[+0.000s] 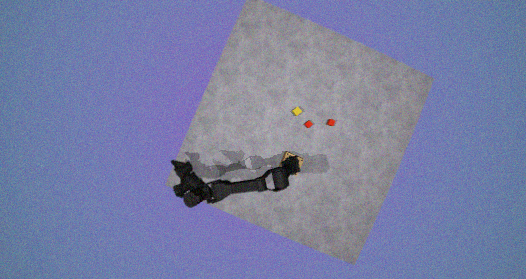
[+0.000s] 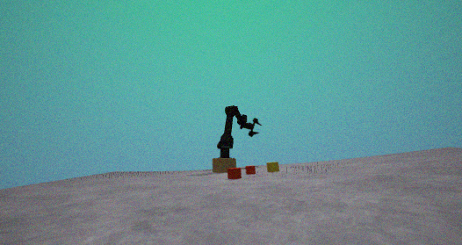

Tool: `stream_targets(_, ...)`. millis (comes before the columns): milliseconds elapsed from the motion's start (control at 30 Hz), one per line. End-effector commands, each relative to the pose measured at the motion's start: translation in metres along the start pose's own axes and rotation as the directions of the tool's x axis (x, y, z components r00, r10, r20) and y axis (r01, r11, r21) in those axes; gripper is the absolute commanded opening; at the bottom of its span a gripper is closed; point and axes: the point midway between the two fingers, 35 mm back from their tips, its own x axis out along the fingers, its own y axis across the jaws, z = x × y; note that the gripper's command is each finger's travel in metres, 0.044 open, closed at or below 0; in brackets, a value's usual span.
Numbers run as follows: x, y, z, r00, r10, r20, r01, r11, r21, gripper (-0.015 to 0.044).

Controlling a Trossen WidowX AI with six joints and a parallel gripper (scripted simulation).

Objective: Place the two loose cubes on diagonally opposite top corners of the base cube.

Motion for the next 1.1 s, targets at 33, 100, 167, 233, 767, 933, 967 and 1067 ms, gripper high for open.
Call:
stream_targets(33,0.005,-0.003,-0.006,1.0,-0.003,-0.014,0.002,1.0,-0.01,0.0347)
stream_targets(100,0.019,-0.013,-0.024,0.998,-0.009,-0.054,0.007,0.999,-0.036,0.0295)
stream_targets(167,0.032,-0.023,-0.045,0.995,-0.016,-0.098,0.01,0.998,-0.064,0.0265)
stream_targets(233,0.044,-0.034,-0.066,0.99,-0.022,-0.142,0.009,0.996,-0.091,0.0265)
stream_targets(767,0.091,-0.121,-0.251,0.871,-0.037,-0.489,-0.087,0.97,-0.228,0.0265)
stream_targets(933,0.089,-0.143,-0.31,0.81,-0.02,-0.586,-0.155,0.957,-0.246,0.0265)
stream_targets(967,0.087,-0.147,-0.321,0.796,-0.015,-0.605,-0.169,0.954,-0.246,0.0265)
stream_targets(1067,0.081,-0.158,-0.356,0.753,0.0,-0.658,-0.212,0.947,-0.243,0.0265)
